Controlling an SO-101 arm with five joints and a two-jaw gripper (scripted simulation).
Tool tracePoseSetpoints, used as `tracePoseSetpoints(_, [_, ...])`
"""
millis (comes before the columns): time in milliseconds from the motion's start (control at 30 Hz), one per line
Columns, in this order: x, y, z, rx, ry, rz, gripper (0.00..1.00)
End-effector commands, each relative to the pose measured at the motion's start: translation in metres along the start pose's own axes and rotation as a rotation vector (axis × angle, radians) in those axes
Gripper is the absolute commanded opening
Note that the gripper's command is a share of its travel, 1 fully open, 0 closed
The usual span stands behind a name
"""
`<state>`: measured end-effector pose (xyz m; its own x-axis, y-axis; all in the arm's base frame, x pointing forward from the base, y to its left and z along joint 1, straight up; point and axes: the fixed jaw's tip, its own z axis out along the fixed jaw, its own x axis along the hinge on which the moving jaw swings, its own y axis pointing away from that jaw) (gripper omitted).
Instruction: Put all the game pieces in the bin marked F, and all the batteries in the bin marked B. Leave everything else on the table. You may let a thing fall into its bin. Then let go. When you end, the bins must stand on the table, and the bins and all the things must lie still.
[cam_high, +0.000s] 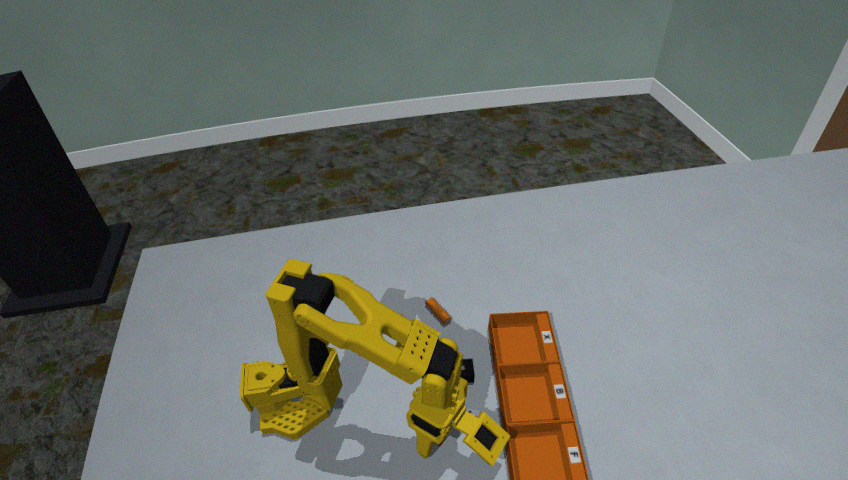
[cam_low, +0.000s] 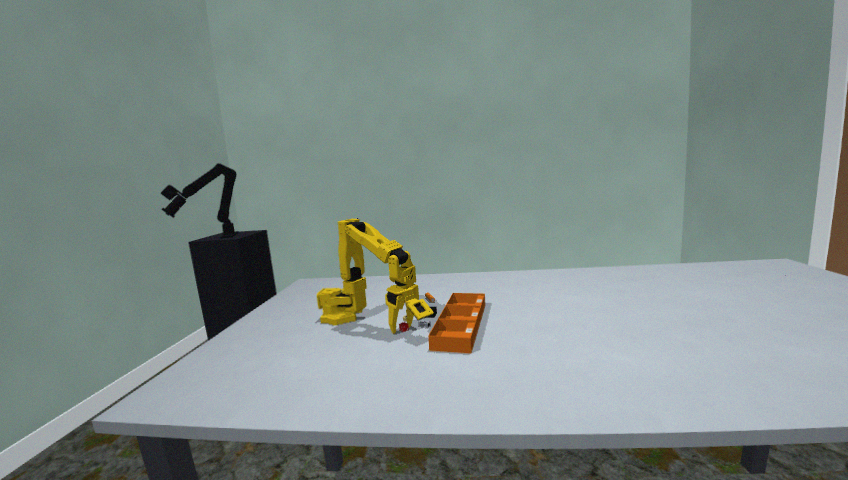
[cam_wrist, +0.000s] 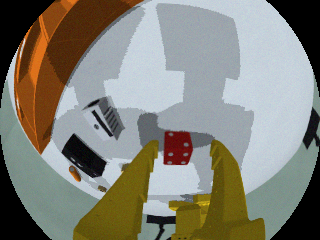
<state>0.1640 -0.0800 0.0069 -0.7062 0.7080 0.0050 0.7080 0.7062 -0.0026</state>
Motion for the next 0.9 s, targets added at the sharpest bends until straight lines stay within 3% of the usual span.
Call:
tracePoseSetpoints(0, [-0.0036,-0.0006,-0.002,-0.008,-0.023,0.004,0.22])
tracePoseSetpoints(867, [-0.0036,-0.0006,-0.002,-0.008,-0.023,0.004,0.05])
